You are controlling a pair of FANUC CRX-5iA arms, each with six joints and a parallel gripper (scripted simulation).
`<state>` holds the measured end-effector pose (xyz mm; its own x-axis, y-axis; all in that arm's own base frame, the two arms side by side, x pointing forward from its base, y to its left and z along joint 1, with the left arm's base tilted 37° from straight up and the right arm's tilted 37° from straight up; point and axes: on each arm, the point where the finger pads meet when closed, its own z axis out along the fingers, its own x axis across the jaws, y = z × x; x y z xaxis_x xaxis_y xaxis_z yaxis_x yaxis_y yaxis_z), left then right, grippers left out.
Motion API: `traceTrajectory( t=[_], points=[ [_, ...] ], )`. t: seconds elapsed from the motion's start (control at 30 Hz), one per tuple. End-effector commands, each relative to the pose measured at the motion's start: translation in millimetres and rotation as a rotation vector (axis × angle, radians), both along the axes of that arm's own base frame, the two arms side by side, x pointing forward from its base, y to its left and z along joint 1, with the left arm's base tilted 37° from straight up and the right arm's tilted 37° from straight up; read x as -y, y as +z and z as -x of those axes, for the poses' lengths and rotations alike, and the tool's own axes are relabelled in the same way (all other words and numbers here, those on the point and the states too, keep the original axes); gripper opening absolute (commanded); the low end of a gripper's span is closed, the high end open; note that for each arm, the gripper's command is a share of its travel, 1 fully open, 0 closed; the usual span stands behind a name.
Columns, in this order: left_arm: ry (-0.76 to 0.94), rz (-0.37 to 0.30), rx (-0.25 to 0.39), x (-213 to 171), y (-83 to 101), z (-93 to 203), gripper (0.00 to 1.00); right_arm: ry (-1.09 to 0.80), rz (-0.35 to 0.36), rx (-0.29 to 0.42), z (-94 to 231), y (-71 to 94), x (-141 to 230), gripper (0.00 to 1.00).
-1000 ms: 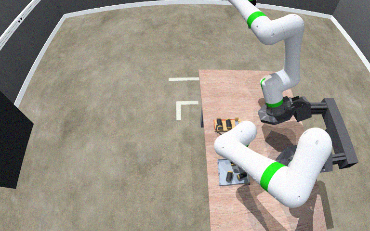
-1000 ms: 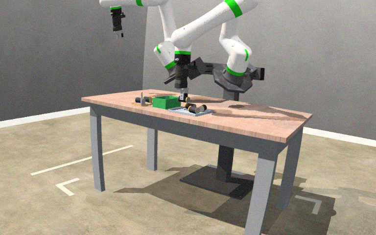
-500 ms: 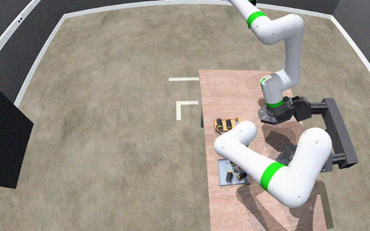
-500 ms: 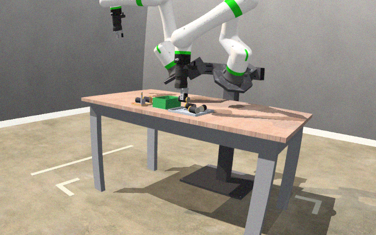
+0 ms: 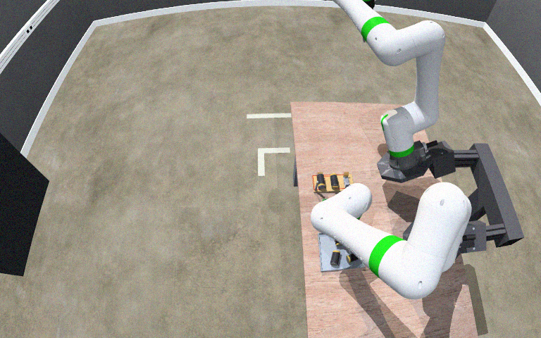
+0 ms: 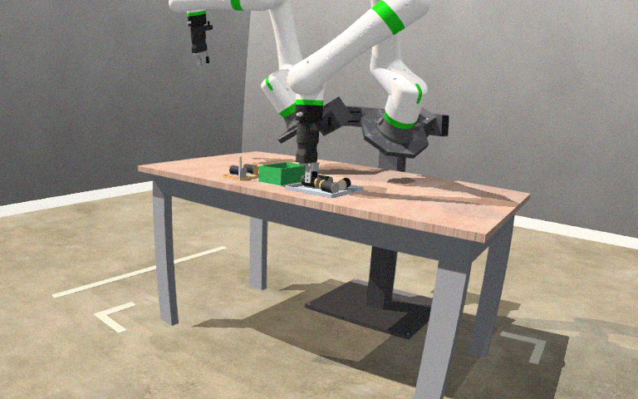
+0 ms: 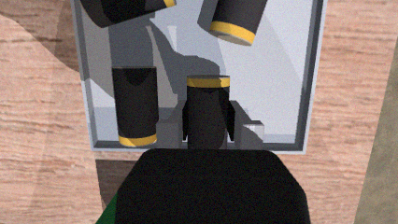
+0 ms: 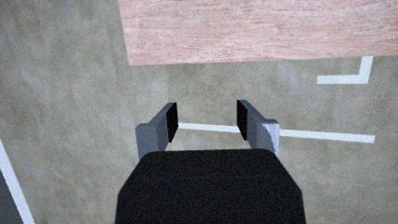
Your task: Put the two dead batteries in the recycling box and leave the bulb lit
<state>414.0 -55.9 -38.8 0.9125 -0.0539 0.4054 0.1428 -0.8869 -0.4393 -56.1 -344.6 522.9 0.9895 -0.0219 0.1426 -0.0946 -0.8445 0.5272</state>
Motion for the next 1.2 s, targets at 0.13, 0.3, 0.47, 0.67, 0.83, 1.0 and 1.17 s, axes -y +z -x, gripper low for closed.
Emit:
traceTrajectory(
  t=[0.13, 0.3, 0.47, 0.67, 0.83, 1.0, 1.17],
  points=[
    [0.000, 0.001, 0.001, 0.6, 0.0, -0.7, 0.57, -0.001, 0.002, 0.000, 0.6, 1.0, -0.3, 1.00],
    [0.000, 0.001, 0.001, 0.6, 0.0, -0.7, 0.57, -0.001, 0.002, 0.000, 0.6, 1.0, -0.3, 1.00],
    [0.000, 0.001, 0.001, 0.6, 0.0, -0.7, 0.90, -0.001, 0.002, 0.000, 0.6, 1.0, -0.3, 1.00],
    [0.000, 0.001, 0.001, 0.6, 0.0, -0.7, 0.90, -0.001, 0.002, 0.000, 0.6, 1.0, -0.3, 1.00],
    [0.000, 0.001, 0.001, 0.6, 0.0, -0.7, 0.90, -0.001, 0.002, 0.000, 0.6, 1.0, -0.3, 1.00],
    [0.000, 0.001, 0.001, 0.6, 0.0, -0.7, 0.90, -0.001, 0.002, 0.000, 0.6, 1.0, -0.3, 1.00],
    [0.000, 0.001, 0.001, 1.0, 0.6, -0.3, 0.90, -0.001, 0.002, 0.000, 0.6, 1.0, -0.3, 1.00]
  ],
)
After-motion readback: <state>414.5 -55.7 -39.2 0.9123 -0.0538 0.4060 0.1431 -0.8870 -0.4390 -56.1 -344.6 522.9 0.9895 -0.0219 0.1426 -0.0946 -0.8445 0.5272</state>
